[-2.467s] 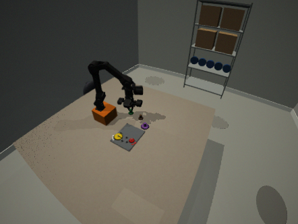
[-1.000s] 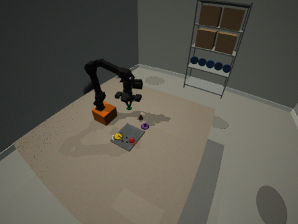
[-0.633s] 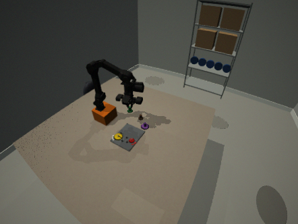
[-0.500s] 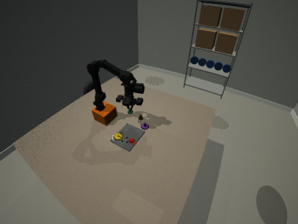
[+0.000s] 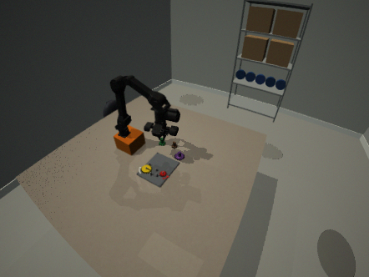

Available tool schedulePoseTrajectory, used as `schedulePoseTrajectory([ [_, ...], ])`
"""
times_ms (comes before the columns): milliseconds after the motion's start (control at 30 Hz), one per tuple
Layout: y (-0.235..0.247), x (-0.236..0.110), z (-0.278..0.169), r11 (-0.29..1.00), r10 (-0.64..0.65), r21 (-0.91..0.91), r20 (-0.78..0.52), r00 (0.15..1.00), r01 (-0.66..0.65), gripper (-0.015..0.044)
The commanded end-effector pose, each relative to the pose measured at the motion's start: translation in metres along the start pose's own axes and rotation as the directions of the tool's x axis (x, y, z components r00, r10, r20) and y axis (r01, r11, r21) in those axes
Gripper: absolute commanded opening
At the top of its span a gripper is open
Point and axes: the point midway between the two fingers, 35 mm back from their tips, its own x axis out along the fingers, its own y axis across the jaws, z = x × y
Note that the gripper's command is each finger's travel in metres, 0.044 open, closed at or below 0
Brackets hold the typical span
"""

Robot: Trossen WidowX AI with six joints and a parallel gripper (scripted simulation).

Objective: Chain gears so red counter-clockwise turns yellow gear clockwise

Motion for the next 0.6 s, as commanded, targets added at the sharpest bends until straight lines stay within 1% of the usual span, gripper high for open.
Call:
schedulePoseTrajectory([
  [0, 0.002, 0.004, 0.007, 1.0, -0.003, -0.001, -0.005, 1.0, 0.003, 0.0],
  [567, 0.012, 0.017, 0.047, 1.0, -0.003, 0.0, -0.001, 1.0, 0.003, 0.0],
])
